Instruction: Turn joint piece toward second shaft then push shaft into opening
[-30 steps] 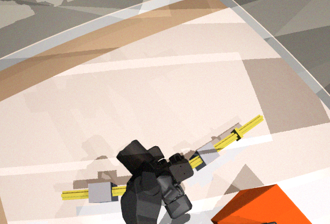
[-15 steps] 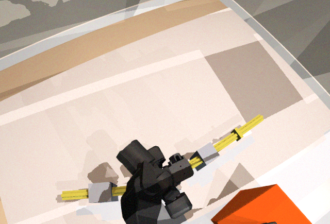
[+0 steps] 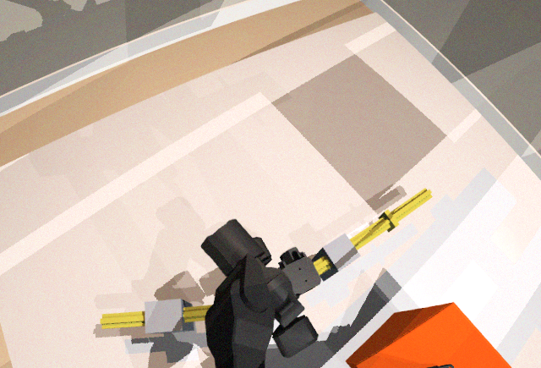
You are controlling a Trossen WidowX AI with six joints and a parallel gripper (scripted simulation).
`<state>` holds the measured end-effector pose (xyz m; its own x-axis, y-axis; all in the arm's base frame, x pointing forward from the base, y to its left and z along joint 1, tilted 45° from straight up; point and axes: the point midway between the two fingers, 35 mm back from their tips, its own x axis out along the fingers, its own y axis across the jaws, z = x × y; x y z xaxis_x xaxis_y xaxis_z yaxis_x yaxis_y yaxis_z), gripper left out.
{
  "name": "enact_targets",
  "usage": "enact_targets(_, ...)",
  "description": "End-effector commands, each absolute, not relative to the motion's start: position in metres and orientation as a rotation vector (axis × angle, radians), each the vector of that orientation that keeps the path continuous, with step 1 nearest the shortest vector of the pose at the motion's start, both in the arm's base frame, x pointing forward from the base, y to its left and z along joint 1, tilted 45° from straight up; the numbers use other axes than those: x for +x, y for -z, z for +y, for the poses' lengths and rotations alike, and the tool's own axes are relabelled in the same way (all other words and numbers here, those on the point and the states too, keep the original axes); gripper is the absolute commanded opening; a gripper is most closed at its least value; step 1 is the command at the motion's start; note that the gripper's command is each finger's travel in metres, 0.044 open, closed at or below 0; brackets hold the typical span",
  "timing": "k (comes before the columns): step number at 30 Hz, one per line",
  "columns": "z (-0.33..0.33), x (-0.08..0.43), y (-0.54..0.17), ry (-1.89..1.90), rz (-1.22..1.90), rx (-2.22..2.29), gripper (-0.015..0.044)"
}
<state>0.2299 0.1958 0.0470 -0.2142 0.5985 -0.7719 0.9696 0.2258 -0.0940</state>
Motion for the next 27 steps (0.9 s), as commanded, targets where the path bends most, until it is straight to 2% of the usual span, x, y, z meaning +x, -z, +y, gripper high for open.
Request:
enact_targets(1,0.189,0.227,-0.045,0.762,1.985,1.490,0.0440)
enact_targets(11,0.175,0.235,-0.057,0.572,2.140,1.703,0.0440)
enact_targets(19,0.175,0.238,-0.058,0.565,2.130,1.699,0.0440)
enact_targets(27,0.164,0.249,-0.071,0.318,2.068,1.539,0.0440)
